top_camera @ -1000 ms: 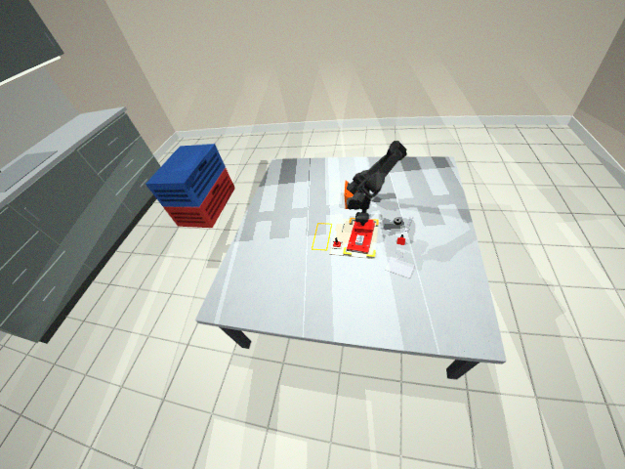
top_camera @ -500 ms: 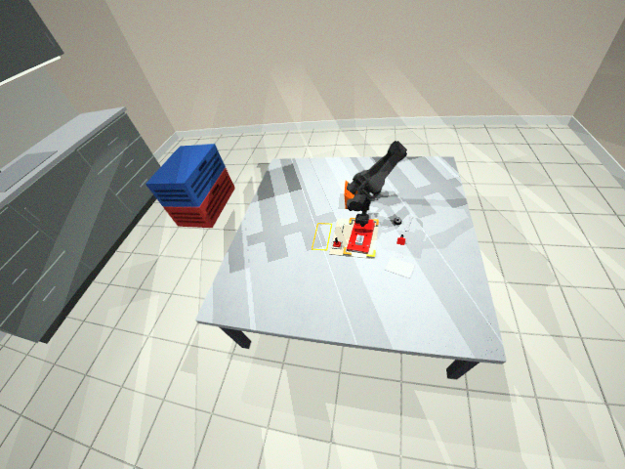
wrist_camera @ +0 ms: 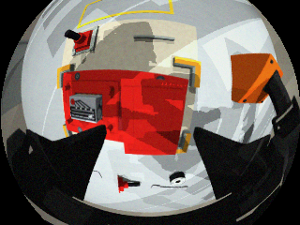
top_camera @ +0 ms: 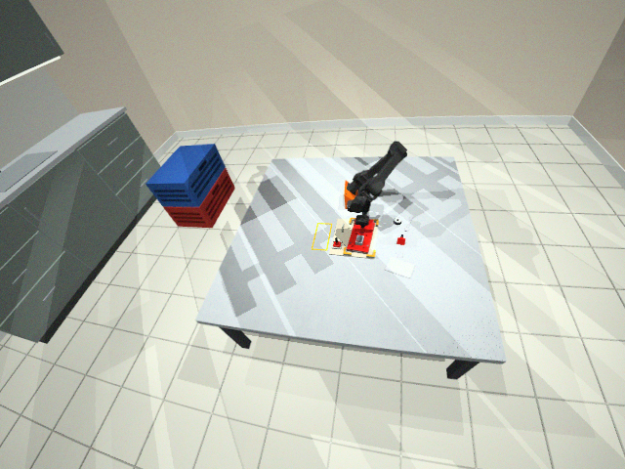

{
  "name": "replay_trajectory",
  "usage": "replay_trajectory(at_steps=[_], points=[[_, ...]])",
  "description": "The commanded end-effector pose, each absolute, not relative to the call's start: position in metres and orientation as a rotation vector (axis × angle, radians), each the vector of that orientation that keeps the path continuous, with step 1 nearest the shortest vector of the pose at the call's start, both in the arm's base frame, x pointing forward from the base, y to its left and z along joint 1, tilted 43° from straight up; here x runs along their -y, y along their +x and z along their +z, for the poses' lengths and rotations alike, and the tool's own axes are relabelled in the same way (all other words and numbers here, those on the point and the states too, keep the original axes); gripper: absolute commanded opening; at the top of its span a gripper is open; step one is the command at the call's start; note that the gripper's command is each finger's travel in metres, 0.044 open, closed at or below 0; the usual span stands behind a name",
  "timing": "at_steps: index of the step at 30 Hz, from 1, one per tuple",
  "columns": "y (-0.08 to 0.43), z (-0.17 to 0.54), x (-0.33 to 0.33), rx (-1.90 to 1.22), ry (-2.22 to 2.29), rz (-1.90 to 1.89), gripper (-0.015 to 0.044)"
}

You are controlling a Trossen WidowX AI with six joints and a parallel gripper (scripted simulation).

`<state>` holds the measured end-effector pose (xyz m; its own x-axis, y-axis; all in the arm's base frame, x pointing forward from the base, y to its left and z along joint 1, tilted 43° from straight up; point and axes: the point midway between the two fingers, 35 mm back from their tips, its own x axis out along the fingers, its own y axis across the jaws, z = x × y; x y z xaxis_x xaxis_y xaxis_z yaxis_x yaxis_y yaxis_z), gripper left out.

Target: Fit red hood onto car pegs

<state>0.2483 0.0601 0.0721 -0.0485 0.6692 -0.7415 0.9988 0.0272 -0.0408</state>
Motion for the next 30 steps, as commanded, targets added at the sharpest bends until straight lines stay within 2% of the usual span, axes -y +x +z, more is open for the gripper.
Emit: replay_trajectory(at_steps=[1, 30], points=[[0.246, 0.069, -0.063, -1.779, 1.698, -0.799, 0.044], [0.245, 0.058, -0.073, -1.781, 1.699, -0.797, 0.044]])
